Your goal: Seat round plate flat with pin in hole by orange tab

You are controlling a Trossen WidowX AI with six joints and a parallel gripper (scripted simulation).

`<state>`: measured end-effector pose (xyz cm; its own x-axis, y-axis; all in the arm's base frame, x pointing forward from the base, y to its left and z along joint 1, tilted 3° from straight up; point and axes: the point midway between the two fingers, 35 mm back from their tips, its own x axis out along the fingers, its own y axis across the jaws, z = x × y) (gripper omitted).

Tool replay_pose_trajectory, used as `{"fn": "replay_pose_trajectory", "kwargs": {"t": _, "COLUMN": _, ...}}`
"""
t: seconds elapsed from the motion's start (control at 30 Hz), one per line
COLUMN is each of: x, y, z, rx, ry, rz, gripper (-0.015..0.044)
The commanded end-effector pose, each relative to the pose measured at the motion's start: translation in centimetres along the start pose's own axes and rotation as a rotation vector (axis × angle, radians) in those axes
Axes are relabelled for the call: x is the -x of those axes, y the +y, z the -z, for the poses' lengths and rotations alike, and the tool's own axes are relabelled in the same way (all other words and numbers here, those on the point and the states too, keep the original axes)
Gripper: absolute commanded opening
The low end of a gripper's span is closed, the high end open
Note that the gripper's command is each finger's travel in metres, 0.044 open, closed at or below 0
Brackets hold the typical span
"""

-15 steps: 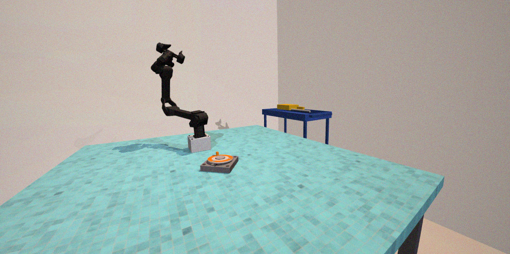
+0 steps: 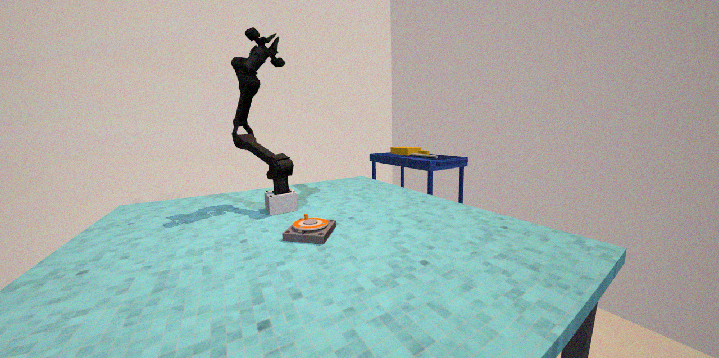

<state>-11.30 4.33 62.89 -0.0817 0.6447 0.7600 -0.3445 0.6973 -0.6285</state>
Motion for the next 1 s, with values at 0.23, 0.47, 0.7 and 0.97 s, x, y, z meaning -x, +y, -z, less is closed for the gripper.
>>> {"fn": "replay_pose_trajectory", "kwargs": {"t": 0.23, "x": 0.4, "y": 1.6, "z": 23.0, "rx": -0.412, "ry": 0.585, "rz": 0.098, "gripper": 0.0}}
{"fn": "replay_pose_trajectory", "kwargs": {"t": 0.47, "x": 6.8, "y": 5.7, "z": 36.7, "rx": -0.652, "ry": 1.023, "rz": 0.188, "gripper": 0.0}}
{"fn": "replay_pose_trajectory", "kwargs": {"t": 0.7, "x": 17.9, "y": 11.4, "z": 46.3, "rx": -0.844, "ry": 1.523, "rz": 0.314, "gripper": 0.0}}
{"fn": "replay_pose_trajectory", "kwargs": {"t": 0.97, "x": 34.0, "y": 19.2, "z": 49.0, "rx": -0.986, "ry": 2.192, "rz": 0.465, "gripper": 0.0}}
